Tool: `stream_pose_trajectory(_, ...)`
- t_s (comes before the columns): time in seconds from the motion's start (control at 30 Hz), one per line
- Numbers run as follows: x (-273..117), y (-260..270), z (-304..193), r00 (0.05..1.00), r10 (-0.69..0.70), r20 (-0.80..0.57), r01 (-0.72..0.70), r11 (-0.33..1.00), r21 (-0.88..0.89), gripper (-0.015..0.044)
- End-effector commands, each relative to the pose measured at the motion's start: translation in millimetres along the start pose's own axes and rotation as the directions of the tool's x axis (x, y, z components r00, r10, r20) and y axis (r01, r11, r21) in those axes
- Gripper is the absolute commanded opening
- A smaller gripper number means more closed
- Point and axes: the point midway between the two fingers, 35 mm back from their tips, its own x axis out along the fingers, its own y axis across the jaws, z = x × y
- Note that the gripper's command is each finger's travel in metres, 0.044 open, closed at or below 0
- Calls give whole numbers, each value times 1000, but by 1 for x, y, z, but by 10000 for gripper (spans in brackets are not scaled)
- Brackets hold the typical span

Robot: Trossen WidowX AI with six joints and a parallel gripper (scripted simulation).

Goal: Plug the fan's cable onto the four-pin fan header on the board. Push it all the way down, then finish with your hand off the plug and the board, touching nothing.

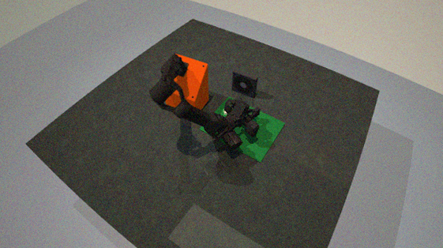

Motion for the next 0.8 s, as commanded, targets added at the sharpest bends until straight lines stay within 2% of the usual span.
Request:
stream_pose_trajectory(0.0,1,-1,-4,1000,-2,3,2,1000,-4,0)
stream_pose_trajectory(0.77,4,-1,-23,1000,-2,3,2,1000,-4,0)
